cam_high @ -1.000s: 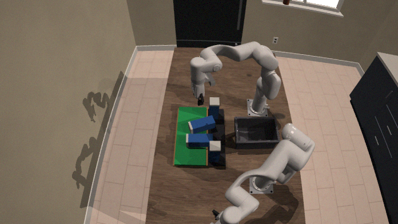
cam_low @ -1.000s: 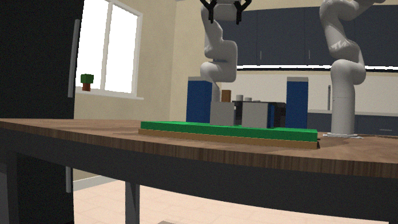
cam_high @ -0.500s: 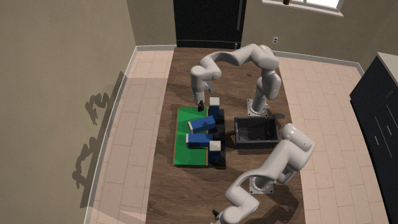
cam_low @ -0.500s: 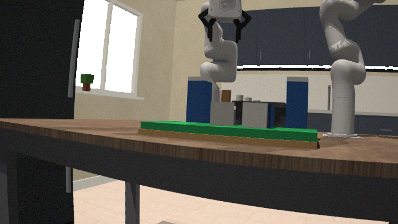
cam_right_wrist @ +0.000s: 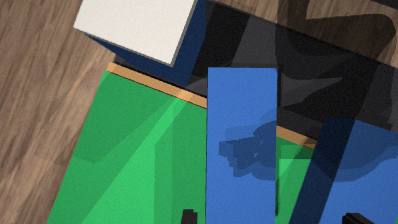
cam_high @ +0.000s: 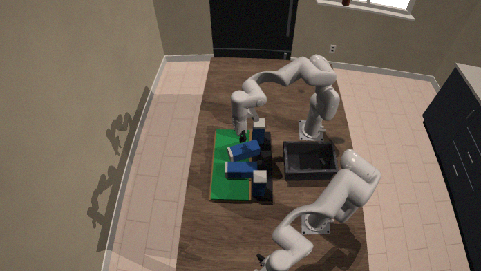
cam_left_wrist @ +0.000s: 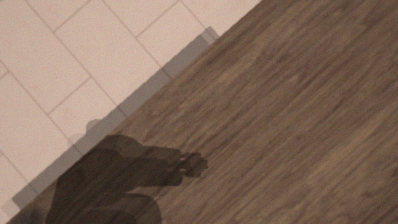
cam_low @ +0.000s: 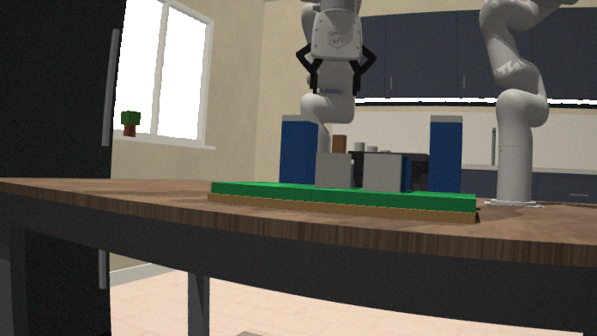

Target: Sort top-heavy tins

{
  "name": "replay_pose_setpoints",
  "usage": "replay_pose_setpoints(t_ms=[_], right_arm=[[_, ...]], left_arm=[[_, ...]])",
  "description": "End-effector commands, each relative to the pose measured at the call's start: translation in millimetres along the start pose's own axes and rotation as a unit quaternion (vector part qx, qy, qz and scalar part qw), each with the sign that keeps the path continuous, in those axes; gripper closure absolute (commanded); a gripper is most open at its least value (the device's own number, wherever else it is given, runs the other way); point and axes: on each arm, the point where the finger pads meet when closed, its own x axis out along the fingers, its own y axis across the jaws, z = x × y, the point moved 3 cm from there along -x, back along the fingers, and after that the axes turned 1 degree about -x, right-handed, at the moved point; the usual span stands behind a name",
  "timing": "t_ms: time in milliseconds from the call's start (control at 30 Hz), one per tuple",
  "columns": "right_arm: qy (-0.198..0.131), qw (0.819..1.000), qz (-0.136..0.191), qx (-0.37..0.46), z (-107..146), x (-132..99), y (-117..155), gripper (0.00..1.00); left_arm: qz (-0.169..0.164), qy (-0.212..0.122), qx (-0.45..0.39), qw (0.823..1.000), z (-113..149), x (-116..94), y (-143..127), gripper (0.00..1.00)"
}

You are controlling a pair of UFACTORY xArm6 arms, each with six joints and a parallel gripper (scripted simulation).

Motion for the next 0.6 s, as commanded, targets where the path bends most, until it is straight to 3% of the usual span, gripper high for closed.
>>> replay_pose_setpoints(t_ms=[0, 500, 567], right_arm=[[-0.004, 1.0, 0.0, 0.0, 2.0, 11.1, 0.1, 0.16], [-0.004, 1.0, 0.0, 0.0, 2.3, 86.7, 0.3, 0.16], [-0.004, 1.0, 0.0, 0.0, 2.3, 86.7, 0.3, 0.16]], left_arm=[[0.0, 0.002, 0.0, 1.0, -0.8, -1.5, 0.0, 0.0], [0.0, 0.002, 0.0, 1.0, -0.8, -1.5, 0.0, 0.0], [0.0, 0.002, 0.0, 1.0, -0.8, -1.5, 0.0, 0.0]])
